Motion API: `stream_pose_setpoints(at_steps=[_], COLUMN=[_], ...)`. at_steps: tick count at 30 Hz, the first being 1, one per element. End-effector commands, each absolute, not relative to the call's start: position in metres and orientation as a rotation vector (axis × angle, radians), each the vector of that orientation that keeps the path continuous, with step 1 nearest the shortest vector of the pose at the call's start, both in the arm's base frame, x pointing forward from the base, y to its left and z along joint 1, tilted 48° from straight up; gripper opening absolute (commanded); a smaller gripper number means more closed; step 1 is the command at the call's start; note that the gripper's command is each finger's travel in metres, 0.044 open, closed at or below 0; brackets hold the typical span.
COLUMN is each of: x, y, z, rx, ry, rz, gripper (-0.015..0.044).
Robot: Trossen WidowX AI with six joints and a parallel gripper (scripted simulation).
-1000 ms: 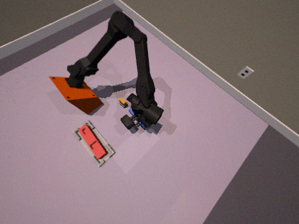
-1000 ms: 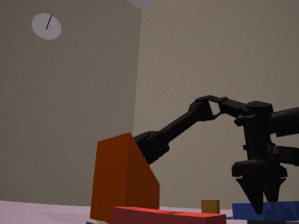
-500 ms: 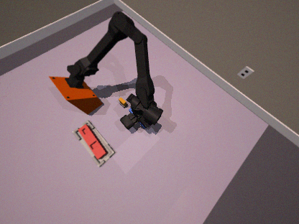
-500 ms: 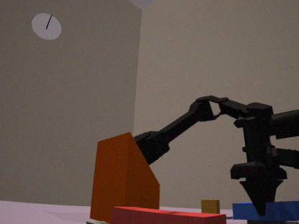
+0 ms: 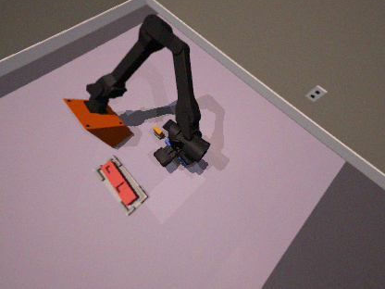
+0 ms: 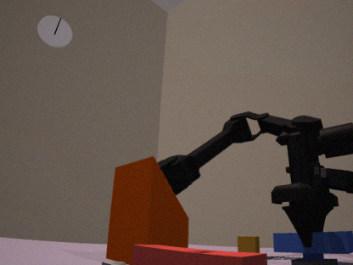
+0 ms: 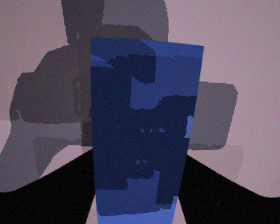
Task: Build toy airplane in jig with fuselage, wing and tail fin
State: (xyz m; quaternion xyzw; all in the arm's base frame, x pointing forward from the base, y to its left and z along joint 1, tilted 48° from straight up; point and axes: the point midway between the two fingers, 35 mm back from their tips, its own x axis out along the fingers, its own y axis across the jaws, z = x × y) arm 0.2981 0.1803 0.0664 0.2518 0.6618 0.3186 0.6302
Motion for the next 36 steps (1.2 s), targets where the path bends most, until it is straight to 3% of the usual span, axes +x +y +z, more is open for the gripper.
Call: stream_pose_setpoints(at_steps=[1,36], x=[0.302,0.305], y=[0.173,0.097], z=[0.074,0.142], rx=[0.566,0.585], ry=[1.509,1.509], rz=[0.727,0.724], gripper=[0.0,0.0])
